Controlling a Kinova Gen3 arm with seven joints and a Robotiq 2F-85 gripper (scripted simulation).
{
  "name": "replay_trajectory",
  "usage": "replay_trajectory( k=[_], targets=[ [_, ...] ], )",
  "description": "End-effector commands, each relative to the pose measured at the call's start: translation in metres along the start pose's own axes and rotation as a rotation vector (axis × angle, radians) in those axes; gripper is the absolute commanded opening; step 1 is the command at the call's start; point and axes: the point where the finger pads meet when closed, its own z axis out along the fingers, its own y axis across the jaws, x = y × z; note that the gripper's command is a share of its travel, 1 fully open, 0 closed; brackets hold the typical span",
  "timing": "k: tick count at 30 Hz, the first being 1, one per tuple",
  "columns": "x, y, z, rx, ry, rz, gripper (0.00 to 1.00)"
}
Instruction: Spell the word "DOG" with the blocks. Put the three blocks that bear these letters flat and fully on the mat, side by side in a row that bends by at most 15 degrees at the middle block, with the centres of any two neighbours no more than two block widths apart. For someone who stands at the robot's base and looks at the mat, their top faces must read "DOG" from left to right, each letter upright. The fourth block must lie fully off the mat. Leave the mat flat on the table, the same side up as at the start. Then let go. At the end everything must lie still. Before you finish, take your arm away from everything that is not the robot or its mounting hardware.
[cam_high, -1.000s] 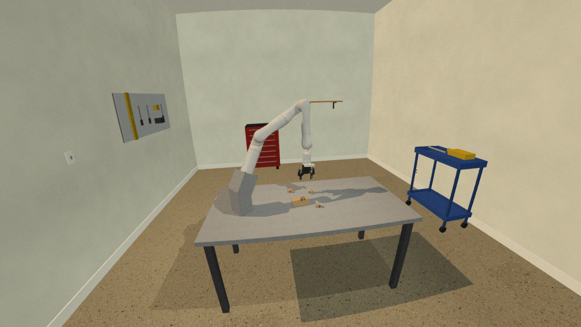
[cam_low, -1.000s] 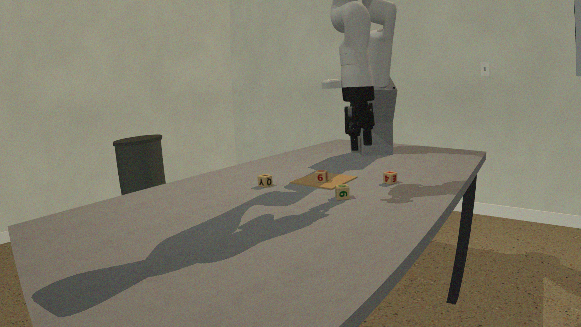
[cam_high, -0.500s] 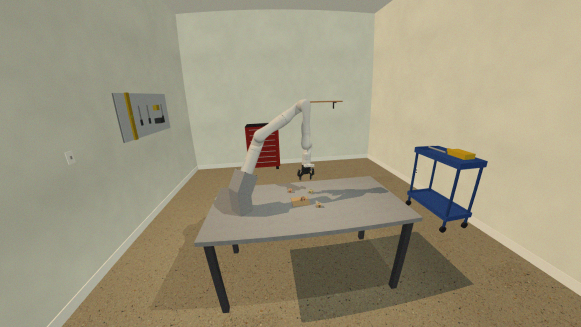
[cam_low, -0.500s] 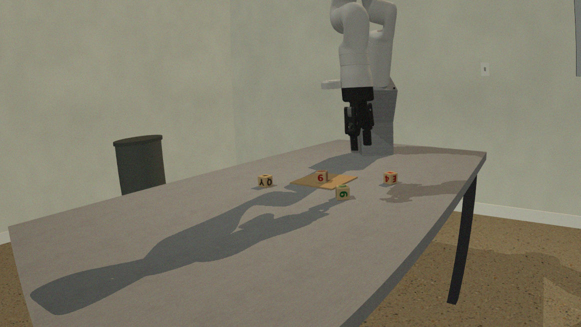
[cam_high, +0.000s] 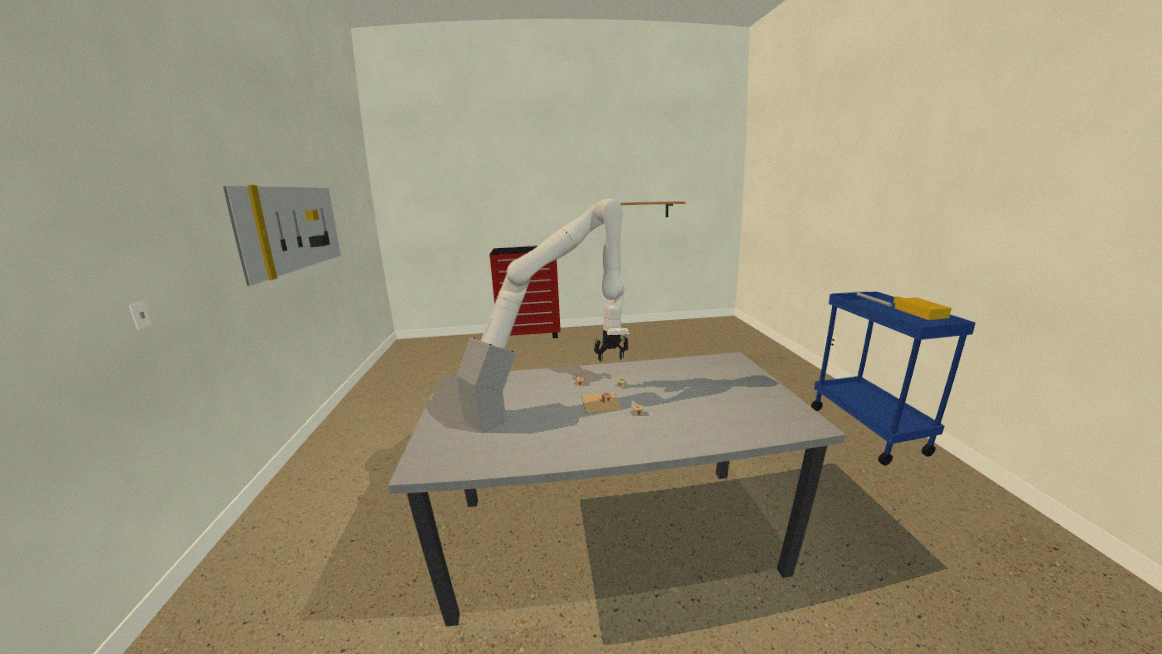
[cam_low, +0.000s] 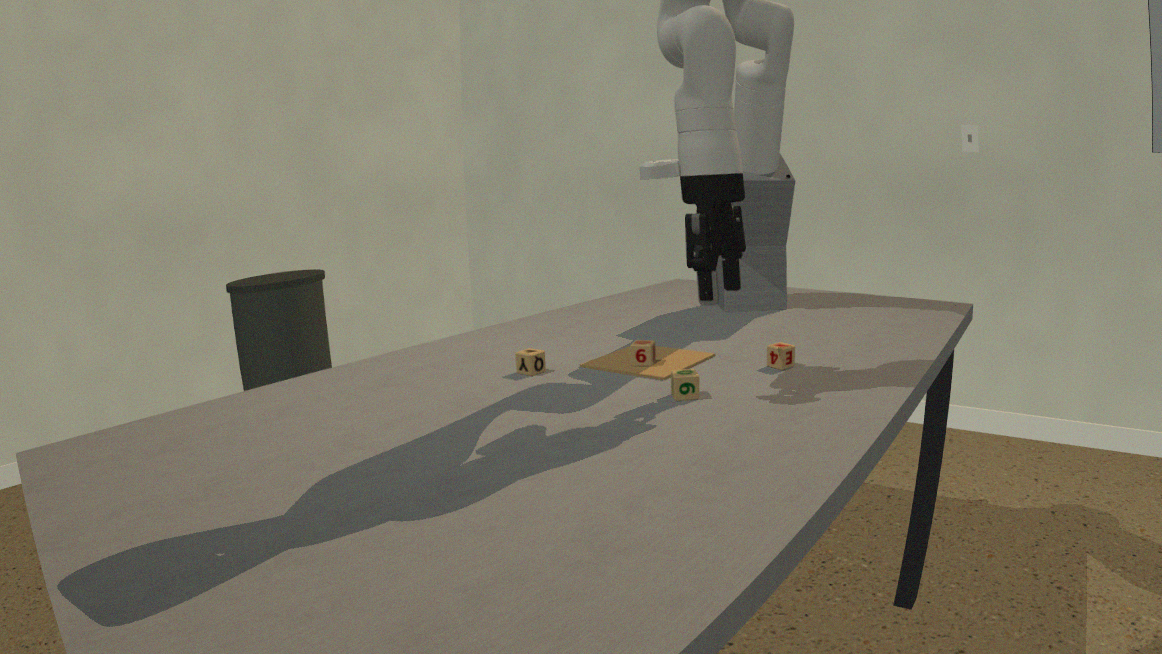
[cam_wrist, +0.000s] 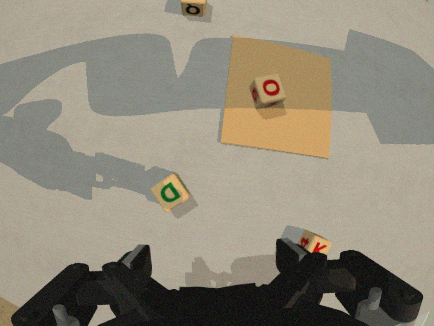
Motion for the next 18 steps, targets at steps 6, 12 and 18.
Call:
replay_trajectory(
  k=[6, 12, 18],
  targets=[
    [0.0061, 0.0025, -0.0001, 0.003, 0.004, -0.011, 1.0],
    [0.0061, 0.0025, -0.0001, 0.003, 0.004, -0.011, 1.0],
    [0.0085, 0.0054, 0.0, 0.003, 0.002, -0.011, 1.0]
  ],
)
